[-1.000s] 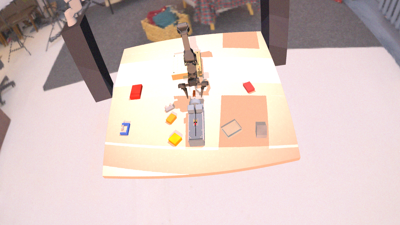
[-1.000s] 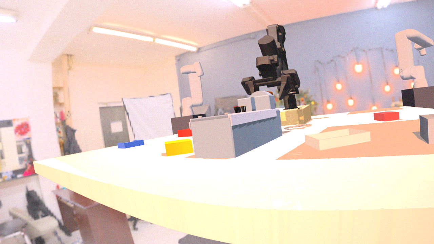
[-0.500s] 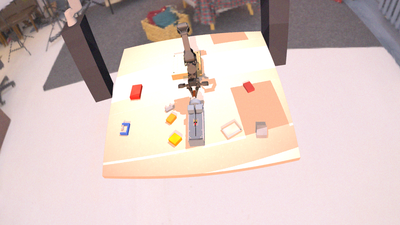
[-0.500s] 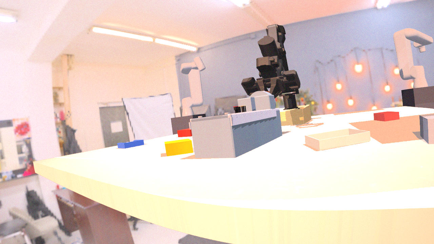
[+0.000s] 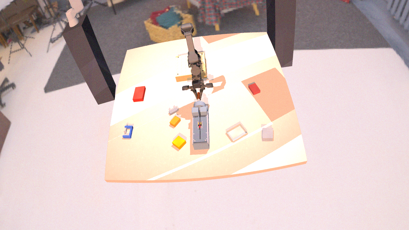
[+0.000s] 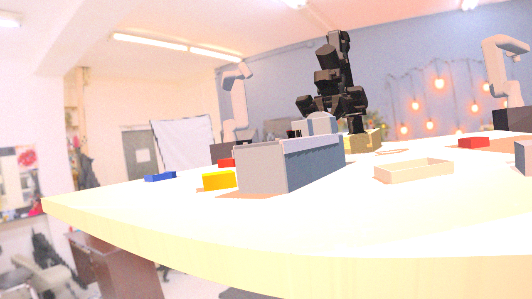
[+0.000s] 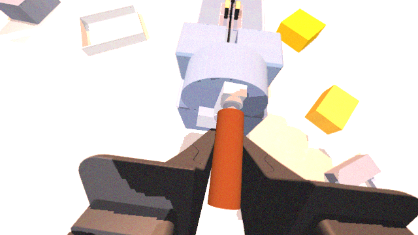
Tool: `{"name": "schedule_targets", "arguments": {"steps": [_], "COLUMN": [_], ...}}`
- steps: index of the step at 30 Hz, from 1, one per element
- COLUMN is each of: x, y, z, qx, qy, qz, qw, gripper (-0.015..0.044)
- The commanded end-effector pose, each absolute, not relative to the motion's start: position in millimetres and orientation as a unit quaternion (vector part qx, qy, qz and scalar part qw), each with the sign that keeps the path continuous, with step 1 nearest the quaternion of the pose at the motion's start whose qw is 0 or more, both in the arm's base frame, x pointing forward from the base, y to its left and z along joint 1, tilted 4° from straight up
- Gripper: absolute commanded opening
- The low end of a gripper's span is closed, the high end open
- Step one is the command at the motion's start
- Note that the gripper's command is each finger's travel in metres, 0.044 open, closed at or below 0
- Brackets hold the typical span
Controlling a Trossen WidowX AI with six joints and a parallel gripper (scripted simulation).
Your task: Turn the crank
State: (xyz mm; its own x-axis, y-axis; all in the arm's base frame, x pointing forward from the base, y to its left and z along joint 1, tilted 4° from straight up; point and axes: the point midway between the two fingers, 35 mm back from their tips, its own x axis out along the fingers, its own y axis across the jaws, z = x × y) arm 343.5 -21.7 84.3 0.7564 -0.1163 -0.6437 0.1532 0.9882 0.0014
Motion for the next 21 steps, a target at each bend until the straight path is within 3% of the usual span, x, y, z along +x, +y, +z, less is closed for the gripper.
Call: {"name": "schedule_targets", "arguments": {"steps": [1, 21], "x": [343, 342], "y": [-27, -38], "z": [84, 79], "qx": [0.024, 0.024], "qy": [0.341, 0.341], "qz": [-0.075, -0.076], "qw": [0.937, 0.937], "gripper": [0.0000, 0.0000]}}
